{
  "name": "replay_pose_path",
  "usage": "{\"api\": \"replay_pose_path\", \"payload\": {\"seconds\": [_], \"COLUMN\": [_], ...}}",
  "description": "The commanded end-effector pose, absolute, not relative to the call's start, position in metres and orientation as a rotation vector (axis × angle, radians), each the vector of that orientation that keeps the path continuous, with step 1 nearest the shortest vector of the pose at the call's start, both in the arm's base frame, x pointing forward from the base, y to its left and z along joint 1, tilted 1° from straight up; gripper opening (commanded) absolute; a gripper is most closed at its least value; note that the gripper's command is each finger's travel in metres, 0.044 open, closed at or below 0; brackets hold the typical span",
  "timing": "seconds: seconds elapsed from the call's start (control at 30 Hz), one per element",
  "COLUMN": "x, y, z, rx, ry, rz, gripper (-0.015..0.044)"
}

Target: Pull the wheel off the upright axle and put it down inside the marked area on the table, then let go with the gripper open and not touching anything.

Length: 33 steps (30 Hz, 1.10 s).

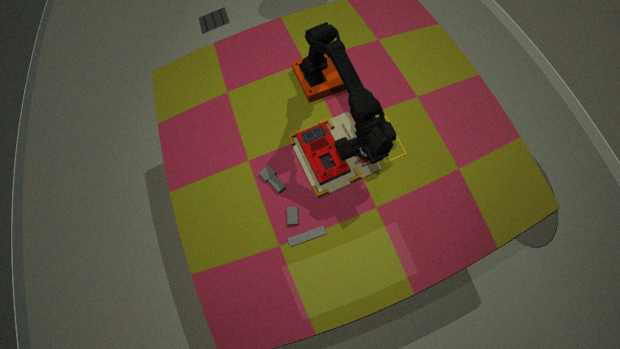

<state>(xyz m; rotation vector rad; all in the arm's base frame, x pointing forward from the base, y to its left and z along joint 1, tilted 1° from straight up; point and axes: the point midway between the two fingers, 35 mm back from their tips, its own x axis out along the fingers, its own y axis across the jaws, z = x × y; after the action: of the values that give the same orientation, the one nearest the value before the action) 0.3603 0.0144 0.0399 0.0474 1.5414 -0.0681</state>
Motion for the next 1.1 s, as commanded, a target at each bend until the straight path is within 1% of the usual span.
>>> {"api": "replay_pose_path", "payload": {"seconds": [0.0,1.07], "x": [0.36,0.36], "y": [0.015,0.015], "z": [0.041,0.052], "rx": [0.048,0.046], "ry": [1.543,1.544], "rz": [-0.067,-0.066], "gripper": [0.0,0.0]}}
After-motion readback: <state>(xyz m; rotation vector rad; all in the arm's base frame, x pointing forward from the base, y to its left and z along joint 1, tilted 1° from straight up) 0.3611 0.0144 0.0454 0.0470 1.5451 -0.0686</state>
